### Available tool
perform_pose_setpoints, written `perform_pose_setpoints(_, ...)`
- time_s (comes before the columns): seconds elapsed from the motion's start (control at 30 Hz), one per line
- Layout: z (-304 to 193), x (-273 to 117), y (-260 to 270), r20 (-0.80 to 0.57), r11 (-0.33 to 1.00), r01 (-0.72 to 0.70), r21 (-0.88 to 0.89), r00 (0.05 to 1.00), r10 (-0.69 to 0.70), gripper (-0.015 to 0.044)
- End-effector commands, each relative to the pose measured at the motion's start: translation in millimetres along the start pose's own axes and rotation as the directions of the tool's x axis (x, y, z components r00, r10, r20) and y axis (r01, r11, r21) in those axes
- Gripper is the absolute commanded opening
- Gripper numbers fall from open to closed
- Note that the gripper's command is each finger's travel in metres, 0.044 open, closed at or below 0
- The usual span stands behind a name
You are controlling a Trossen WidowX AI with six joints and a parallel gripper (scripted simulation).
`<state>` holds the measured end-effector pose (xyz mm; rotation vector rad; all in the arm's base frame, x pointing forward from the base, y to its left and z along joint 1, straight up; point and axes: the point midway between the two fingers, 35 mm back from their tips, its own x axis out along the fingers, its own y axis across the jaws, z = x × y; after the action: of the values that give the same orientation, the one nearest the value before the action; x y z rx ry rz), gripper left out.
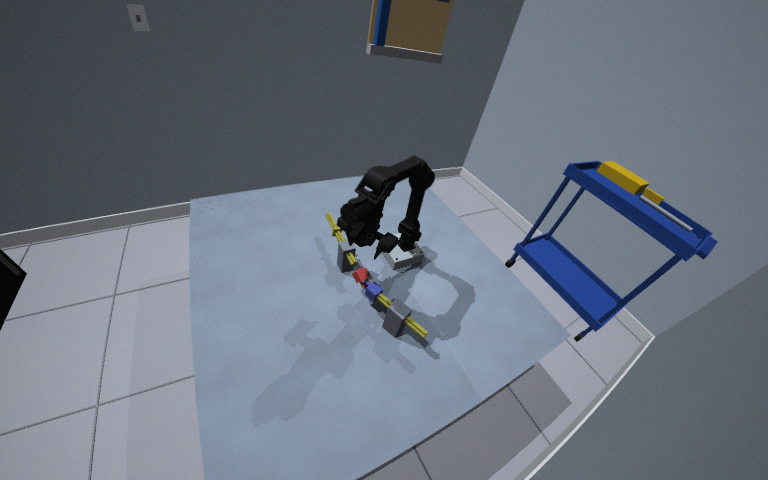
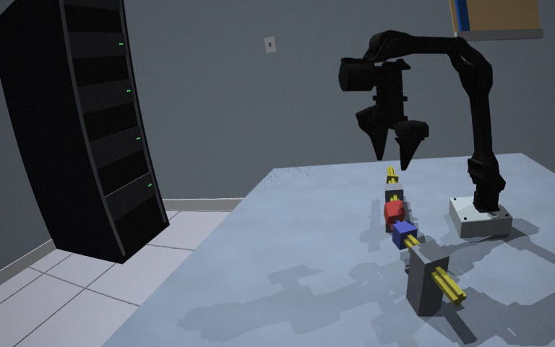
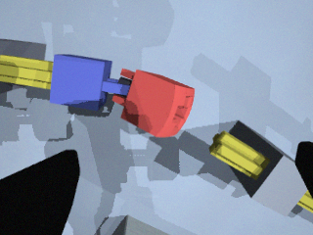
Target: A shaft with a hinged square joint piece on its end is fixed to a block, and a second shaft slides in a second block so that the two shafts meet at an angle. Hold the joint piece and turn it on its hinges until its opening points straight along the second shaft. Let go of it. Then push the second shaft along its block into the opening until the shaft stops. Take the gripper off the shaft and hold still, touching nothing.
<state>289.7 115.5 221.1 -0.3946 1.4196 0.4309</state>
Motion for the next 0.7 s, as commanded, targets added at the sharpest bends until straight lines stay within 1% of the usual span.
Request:
perform_pose_setpoints(0.0,-1,-12,0,0.009,0.993,0.006,0.117,1.000,-0.007,0.0440)
perform_pose_setpoints(0.1,-3,-19,0,0.013,0.981,0.005,0.196,1.000,-0.008,0.0440)
perform_pose_setpoints(0.3,-4,-18,-4,0.007,0.975,0.007,0.223,1.000,-0.009,0.0440)
perform_pose_setpoints(0.6,-23,8,-59,-0.074,0.868,0.038,0.496,0.997,-0.002,0.0440)
perform_pose_setpoints(0.67,-27,11,-67,-0.086,0.845,0.044,0.534,0.996,0.002,0.0440)
